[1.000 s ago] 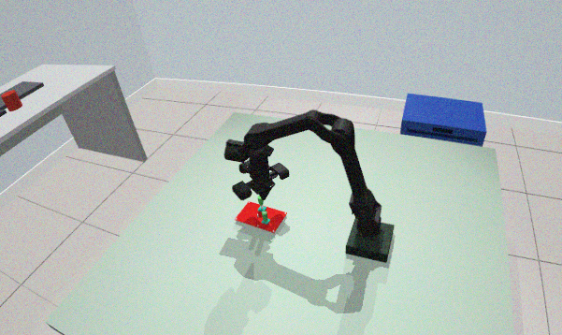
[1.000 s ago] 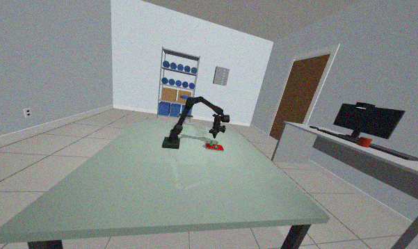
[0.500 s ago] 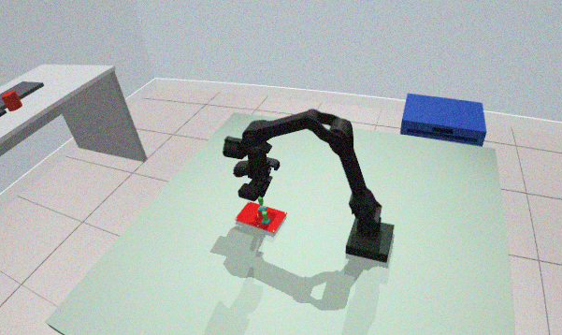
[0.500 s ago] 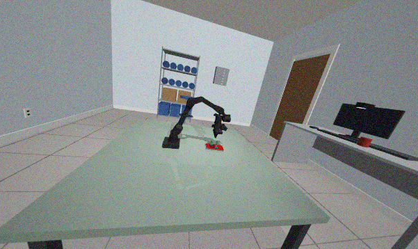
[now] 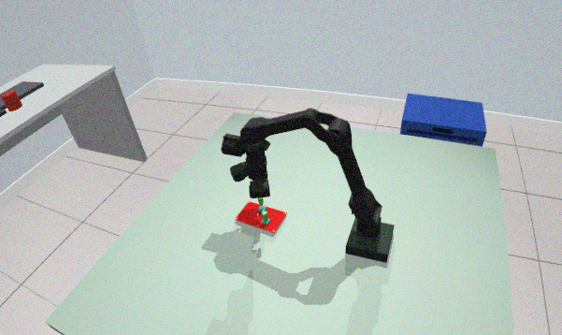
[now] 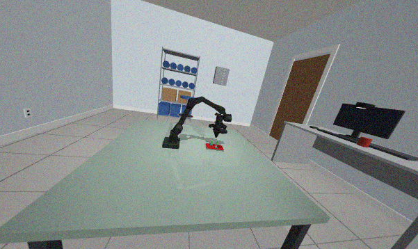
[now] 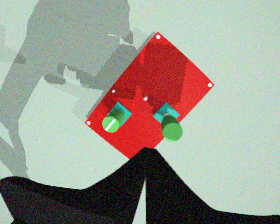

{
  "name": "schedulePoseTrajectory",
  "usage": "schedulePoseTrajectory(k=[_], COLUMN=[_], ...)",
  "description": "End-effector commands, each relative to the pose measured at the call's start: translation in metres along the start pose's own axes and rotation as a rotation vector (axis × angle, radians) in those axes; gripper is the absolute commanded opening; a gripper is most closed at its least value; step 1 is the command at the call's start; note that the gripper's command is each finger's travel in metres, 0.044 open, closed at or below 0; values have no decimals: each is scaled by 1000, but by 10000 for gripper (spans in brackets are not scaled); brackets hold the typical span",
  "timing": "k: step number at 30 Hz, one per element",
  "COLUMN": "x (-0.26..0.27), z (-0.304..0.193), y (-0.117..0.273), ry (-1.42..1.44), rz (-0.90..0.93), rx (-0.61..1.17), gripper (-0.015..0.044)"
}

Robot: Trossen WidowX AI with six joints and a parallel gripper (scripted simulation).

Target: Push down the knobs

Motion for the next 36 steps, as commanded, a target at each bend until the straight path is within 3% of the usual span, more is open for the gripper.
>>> schedulePoseTrajectory(k=[1, 36], x=[-2, -15], z=[1, 10], y=[-3, 10], ry=[114, 1323], rz=[4, 25], rx=[13, 16], gripper=[0, 0])
Point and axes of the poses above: the point midway between the two fingers, 35 mm back from their tips, its own y axis back along the fingers, its own x axis across the jaws, z = x × y, the point moved 7 cm from there along y, back along the fingers, and after that the axes turned 7 degrees about -y, right-handed, at the moved point
